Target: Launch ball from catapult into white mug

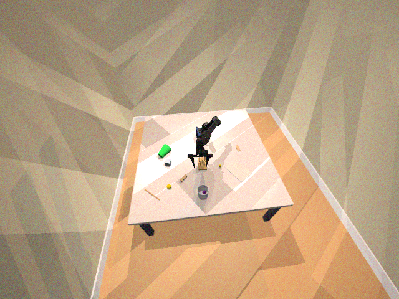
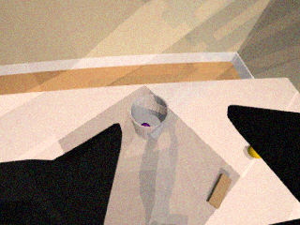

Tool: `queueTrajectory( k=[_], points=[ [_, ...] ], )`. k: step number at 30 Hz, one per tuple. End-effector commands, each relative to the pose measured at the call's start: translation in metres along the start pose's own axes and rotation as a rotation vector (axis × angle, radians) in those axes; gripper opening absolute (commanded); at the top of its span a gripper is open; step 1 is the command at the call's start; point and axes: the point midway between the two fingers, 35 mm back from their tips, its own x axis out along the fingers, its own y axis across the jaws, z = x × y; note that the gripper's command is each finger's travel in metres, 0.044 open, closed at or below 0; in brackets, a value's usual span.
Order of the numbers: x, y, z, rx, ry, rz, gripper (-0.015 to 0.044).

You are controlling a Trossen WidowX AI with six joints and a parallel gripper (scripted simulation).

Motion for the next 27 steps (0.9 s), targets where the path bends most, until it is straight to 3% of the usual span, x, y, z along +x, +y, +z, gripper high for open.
queueTrajectory(
  k=[1,27],
  points=[
    [-0.0016,0.0006,0.0068,0.009,-0.02,0.016,0.044],
    [-0.0004,0.0008,0.0048,0.008,-0.014,0.014,0.044]
  ],
)
